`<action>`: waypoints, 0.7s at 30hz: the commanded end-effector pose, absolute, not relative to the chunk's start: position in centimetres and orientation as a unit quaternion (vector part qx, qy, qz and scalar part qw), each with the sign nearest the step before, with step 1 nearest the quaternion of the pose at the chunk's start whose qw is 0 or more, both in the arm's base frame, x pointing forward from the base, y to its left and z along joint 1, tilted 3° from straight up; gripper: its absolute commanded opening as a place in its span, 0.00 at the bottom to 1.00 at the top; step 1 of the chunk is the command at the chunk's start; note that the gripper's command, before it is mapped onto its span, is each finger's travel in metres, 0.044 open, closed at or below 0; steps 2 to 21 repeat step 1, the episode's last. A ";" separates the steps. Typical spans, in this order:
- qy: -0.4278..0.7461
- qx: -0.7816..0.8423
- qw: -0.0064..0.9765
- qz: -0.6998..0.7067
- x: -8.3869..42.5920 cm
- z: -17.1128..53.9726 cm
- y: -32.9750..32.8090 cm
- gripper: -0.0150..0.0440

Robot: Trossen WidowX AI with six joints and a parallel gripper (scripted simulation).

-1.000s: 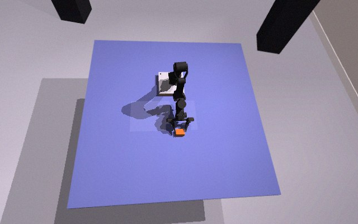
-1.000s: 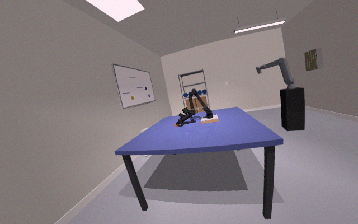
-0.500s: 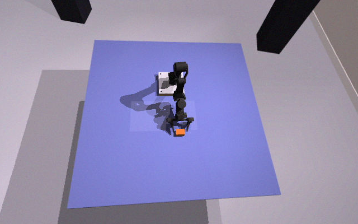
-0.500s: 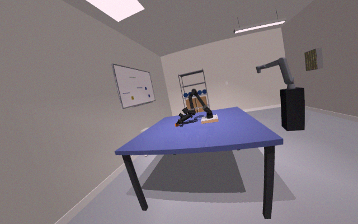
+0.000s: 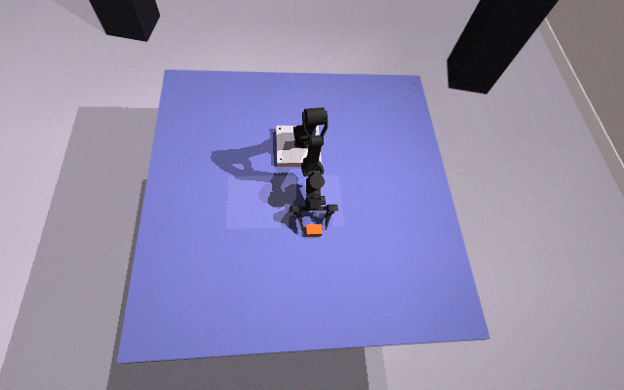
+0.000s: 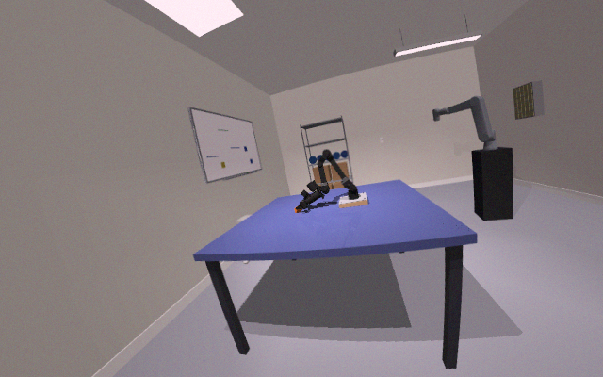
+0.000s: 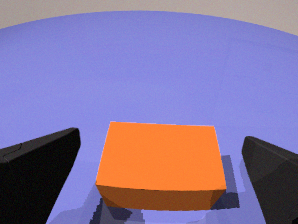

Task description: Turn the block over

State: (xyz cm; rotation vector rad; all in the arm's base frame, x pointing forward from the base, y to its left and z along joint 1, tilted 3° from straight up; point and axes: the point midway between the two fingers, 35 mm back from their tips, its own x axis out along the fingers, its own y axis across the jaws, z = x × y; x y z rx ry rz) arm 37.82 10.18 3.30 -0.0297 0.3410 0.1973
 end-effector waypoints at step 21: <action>0.170 -0.017 0.981 0.097 37.8 3.2 10.1 1.00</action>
